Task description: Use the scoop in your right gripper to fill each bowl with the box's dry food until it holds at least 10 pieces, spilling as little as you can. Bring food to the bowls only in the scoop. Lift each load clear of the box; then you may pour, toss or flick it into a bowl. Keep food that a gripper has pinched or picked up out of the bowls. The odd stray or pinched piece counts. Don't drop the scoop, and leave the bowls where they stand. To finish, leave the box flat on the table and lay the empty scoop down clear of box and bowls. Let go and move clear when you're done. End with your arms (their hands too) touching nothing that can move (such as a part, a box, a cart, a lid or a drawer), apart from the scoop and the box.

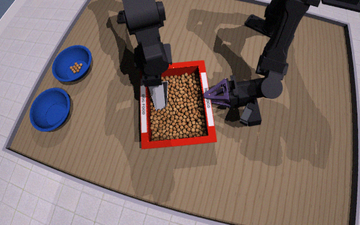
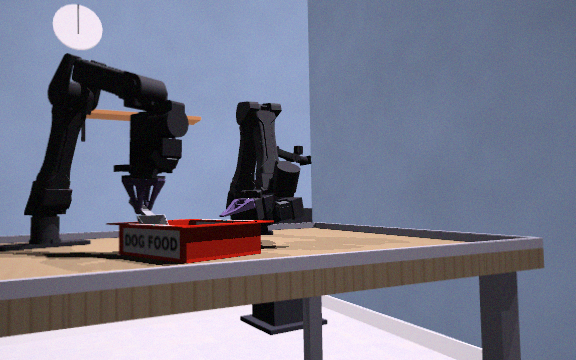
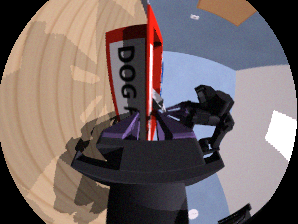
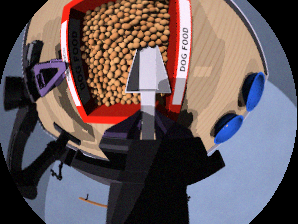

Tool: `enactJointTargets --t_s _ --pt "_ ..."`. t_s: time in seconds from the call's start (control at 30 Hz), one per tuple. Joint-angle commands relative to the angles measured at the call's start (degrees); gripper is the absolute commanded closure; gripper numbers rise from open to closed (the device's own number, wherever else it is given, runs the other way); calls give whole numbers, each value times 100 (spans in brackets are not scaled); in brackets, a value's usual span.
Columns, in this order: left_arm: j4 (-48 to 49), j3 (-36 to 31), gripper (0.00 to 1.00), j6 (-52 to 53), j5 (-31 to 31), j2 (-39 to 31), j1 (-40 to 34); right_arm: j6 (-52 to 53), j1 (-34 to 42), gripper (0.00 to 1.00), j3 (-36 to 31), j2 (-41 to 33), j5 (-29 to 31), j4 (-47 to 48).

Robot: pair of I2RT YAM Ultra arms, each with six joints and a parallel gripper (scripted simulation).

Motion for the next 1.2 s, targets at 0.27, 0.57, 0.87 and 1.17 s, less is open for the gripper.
enactJointTargets --t_s 0.27,0.57,0.87,1.17 --pt "-76 176 74 -42 -48 -205 -86 13 31 100 444 286 -25 -321" --pt "-174 199 74 -61 -34 -317 -50 10 1 100 730 448 -45 -406" --pt "-233 265 74 -142 -36 -490 -170 -124 -98 100 588 196 -44 -197" --pt "-179 273 74 -91 -35 -563 -108 -216 -217 100 614 175 -214 -271"
